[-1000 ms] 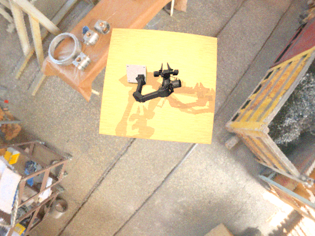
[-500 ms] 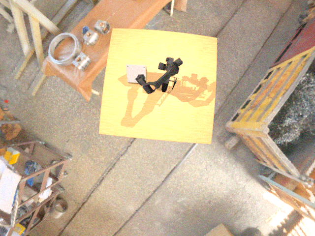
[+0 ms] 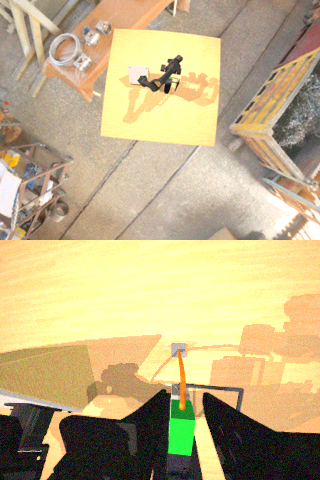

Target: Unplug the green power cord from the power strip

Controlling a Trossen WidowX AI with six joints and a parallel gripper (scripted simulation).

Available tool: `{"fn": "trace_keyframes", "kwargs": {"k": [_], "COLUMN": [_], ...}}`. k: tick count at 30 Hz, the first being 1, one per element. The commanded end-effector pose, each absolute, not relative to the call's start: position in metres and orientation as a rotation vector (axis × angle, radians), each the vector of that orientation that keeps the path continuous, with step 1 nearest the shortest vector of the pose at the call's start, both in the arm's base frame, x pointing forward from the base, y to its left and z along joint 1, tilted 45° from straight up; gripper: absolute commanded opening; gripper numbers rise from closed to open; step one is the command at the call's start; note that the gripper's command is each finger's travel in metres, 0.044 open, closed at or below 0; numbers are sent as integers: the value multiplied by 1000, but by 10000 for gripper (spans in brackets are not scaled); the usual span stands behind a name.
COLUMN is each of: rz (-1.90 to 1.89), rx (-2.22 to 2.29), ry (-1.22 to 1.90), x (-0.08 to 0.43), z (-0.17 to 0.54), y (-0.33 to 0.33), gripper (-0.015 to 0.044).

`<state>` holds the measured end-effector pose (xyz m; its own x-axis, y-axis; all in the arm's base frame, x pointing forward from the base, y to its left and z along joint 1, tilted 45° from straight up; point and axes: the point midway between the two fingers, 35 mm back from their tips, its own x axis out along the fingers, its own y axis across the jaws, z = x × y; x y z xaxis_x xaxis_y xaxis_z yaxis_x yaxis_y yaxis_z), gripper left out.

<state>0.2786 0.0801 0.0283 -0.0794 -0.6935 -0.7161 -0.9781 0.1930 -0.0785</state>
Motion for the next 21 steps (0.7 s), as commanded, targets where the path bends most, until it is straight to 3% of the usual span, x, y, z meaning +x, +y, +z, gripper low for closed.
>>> {"fn": "trace_keyframes", "kwargs": {"k": [1,21], "rz": [569,569], "rx": [-1565,-1566], "ry": [1835,1837], "x": [278,272], "z": [33,55], "y": [76,54], "gripper": [160,160]}}
